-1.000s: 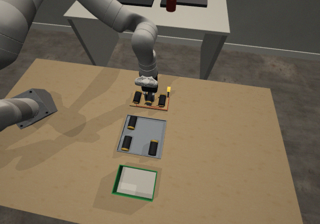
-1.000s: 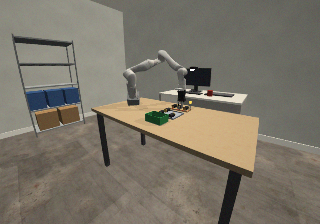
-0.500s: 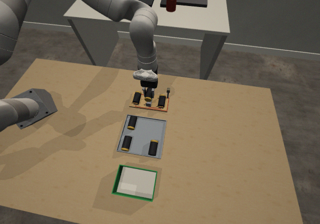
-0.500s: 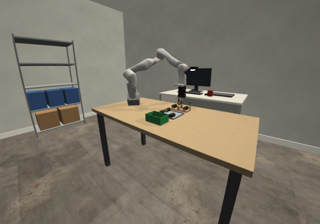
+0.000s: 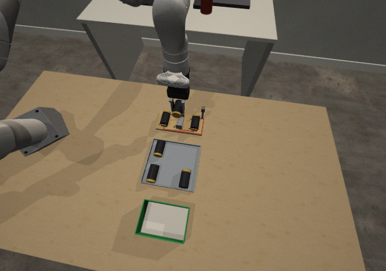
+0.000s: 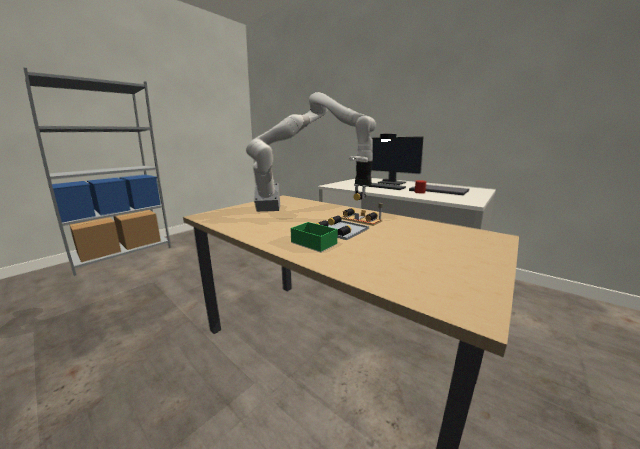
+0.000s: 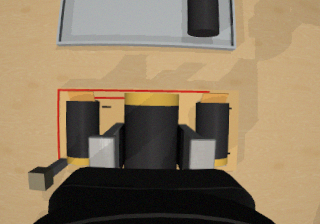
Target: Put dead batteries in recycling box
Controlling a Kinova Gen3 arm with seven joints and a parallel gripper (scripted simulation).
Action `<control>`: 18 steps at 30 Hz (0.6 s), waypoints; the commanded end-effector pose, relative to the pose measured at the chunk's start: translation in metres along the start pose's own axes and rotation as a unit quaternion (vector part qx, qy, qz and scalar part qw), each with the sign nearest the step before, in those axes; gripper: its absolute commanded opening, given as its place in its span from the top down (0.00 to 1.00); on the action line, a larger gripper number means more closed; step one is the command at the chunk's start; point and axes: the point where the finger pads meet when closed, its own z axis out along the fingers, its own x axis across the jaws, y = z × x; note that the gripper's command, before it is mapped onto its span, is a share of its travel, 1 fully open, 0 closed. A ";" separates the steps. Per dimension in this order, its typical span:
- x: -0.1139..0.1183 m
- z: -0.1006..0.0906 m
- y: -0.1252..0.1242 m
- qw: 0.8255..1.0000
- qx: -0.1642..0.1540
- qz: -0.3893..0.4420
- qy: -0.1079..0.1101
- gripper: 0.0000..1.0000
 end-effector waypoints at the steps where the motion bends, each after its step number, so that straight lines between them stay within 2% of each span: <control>1: -0.002 -0.017 0.010 1.000 -0.013 -0.006 -0.007 0.43; 4: -0.002 -0.030 0.010 1.000 -0.013 -0.006 -0.007 0.43; 11: -0.002 -0.030 0.008 1.000 -0.013 -0.006 -0.007 0.43; 18: -0.004 -0.030 -0.005 1.000 -0.013 -0.006 -0.007 0.43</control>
